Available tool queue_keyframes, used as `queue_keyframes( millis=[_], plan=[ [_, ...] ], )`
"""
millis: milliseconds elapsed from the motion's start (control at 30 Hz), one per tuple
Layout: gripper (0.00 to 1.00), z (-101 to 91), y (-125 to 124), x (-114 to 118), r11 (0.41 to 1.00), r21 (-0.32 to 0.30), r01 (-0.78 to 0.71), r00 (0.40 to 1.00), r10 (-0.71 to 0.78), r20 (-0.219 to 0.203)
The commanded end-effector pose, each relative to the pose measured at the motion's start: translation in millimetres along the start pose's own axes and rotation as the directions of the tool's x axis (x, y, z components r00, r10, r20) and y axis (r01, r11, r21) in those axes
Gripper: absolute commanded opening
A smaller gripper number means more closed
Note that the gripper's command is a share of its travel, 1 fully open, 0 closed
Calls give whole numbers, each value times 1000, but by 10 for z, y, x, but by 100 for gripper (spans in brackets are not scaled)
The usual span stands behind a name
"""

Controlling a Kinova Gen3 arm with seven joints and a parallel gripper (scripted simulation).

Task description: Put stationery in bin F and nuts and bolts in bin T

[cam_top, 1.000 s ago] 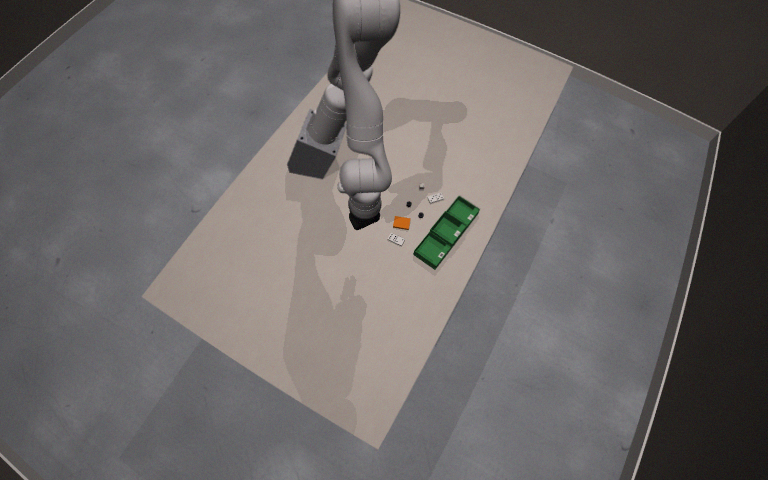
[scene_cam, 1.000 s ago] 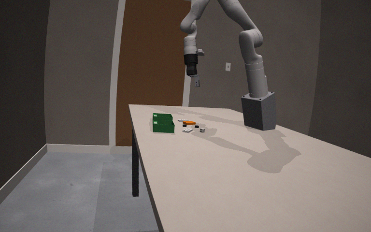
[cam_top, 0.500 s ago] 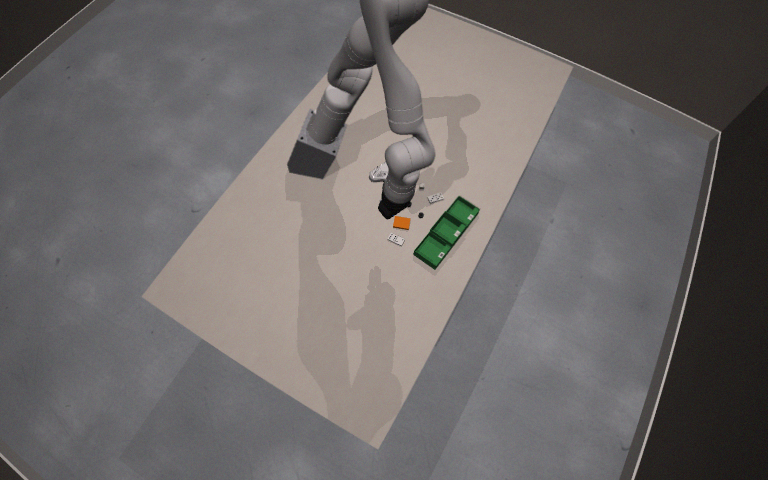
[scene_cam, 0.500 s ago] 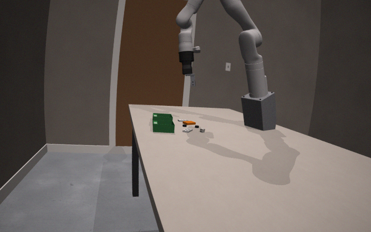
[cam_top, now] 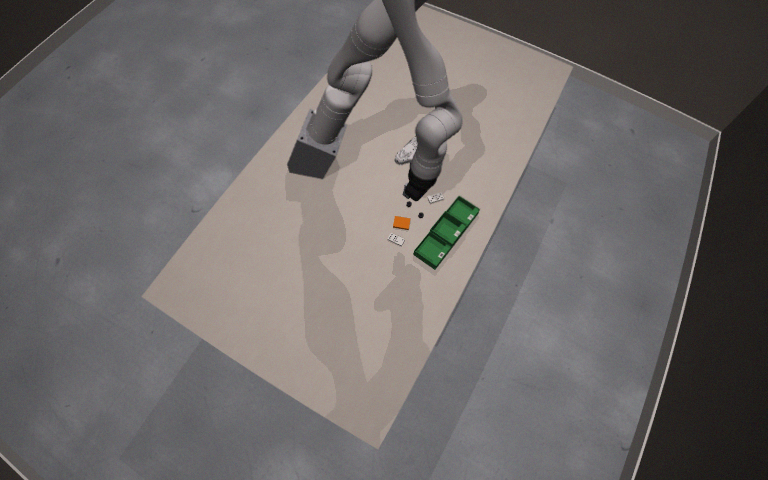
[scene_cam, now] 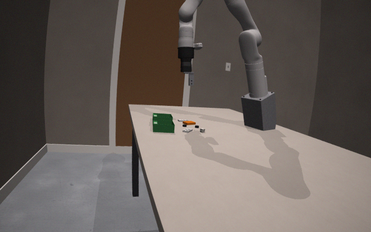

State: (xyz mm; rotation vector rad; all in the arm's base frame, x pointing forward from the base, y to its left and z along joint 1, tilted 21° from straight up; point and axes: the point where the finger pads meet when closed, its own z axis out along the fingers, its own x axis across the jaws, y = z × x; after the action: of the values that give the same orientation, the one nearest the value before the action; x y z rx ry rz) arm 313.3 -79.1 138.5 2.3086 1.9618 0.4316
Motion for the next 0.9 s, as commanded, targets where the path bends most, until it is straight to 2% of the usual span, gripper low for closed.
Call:
queue_keyframes(
  millis=[0, 267, 767, 833, 867],
  plan=[
    [31, -70, 29, 207, 996, -31, 80, 997, -80, 17],
    [31, -171, 25, 771, 979, -87, 184, 983, -184, 10],
    [31, -171, 25, 771, 979, -87, 184, 983, -184, 10],
    [31, -74, 136, 695, 956, -86, 281, 960, -280, 18],
    [31, -74, 136, 695, 956, -86, 281, 960, -280, 18]
  ],
)
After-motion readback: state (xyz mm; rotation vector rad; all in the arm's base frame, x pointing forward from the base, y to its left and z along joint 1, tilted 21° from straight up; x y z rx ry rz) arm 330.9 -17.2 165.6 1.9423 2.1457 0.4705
